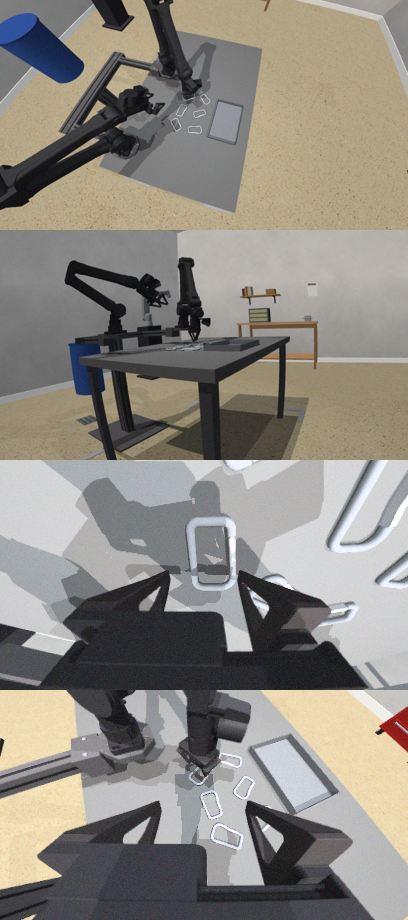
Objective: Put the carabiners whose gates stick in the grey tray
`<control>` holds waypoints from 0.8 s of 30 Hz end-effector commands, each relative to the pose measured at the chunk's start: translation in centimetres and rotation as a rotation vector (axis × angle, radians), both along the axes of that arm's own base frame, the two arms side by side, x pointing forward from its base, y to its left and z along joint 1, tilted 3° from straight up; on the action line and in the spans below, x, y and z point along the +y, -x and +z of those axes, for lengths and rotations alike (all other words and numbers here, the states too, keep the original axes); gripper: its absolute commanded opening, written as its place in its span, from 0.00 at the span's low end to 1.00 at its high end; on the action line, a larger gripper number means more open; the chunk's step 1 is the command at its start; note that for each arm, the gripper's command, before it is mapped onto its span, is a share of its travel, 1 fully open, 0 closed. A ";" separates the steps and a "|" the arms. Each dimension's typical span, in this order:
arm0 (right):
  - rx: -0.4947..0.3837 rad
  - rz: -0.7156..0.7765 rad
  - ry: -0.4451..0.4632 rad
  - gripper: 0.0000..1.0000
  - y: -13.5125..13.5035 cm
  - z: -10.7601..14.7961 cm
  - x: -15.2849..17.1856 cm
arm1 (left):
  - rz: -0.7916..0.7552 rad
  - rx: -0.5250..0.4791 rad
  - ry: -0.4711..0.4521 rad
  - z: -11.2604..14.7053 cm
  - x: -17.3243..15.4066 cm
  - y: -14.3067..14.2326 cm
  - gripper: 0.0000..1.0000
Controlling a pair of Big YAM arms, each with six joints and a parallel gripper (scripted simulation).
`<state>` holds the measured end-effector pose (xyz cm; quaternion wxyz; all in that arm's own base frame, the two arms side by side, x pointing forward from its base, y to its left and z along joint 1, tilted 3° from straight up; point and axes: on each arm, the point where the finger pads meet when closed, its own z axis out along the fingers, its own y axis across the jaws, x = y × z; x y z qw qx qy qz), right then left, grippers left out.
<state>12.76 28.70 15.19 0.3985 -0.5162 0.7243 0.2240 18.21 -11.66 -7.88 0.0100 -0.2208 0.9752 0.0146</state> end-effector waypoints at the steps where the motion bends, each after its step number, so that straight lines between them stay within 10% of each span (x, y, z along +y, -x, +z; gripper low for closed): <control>1: 0.018 -0.045 -0.129 1.00 0.5 2.9 1.2 | 0.016 -0.047 0.021 0.2 -1.1 -1.2 0.83; 24: 0.001 -0.037 -0.095 1.00 0.4 2.1 1.1 | 0.036 -0.045 0.020 -1.6 -1.4 -2.6 0.83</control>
